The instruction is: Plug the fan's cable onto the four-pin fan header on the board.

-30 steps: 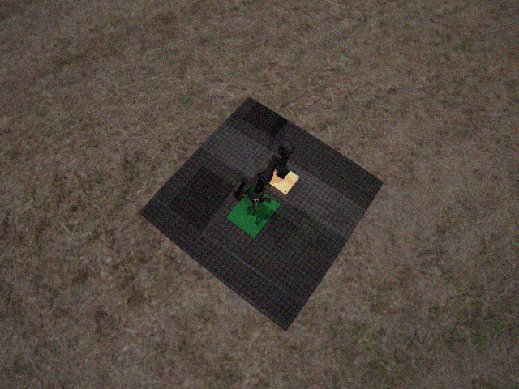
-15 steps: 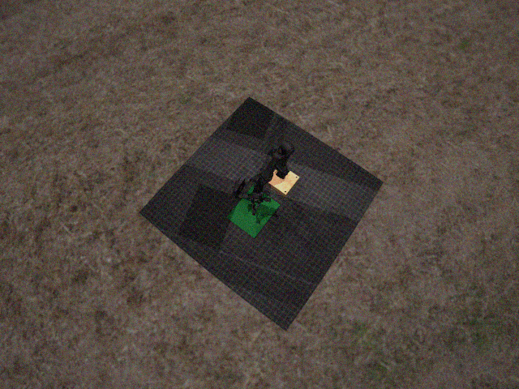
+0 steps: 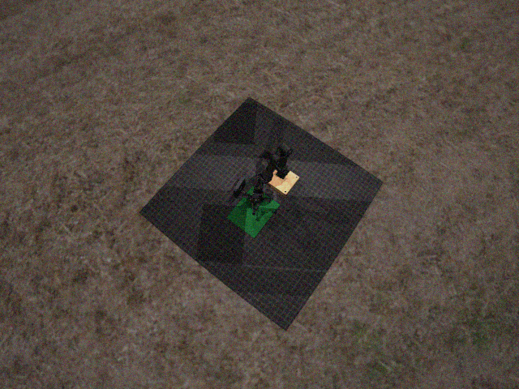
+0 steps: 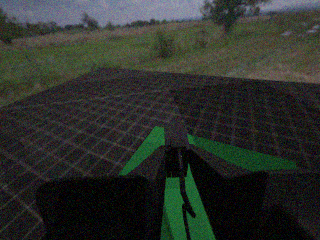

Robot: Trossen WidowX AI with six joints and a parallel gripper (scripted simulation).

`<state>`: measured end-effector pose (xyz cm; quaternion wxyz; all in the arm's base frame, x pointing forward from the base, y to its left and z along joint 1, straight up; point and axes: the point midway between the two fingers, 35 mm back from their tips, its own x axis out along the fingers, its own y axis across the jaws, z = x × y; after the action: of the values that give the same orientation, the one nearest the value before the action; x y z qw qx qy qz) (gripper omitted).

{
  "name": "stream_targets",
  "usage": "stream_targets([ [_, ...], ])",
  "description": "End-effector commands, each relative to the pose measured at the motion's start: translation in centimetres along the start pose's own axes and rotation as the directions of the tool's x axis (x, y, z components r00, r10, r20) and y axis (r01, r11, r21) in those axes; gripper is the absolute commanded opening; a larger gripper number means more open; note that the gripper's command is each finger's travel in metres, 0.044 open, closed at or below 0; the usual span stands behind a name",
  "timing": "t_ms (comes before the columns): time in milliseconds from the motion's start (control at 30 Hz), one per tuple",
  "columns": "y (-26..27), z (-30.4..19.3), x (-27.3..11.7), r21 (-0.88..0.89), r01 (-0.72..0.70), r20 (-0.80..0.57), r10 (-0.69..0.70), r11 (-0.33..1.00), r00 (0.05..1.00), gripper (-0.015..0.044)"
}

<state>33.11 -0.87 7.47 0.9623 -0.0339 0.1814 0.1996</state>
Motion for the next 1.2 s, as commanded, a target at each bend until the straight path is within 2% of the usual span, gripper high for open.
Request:
stream_targets([
  [0, 0.1, -0.4, 0.1, -0.002, -0.005, 0.000, 0.005, 1.000, 1.000, 0.0000],
  [1167, 0.1, -3.1, 1.1, -0.002, -0.005, -0.001, 0.005, 1.000, 1.000, 0.0000],
])
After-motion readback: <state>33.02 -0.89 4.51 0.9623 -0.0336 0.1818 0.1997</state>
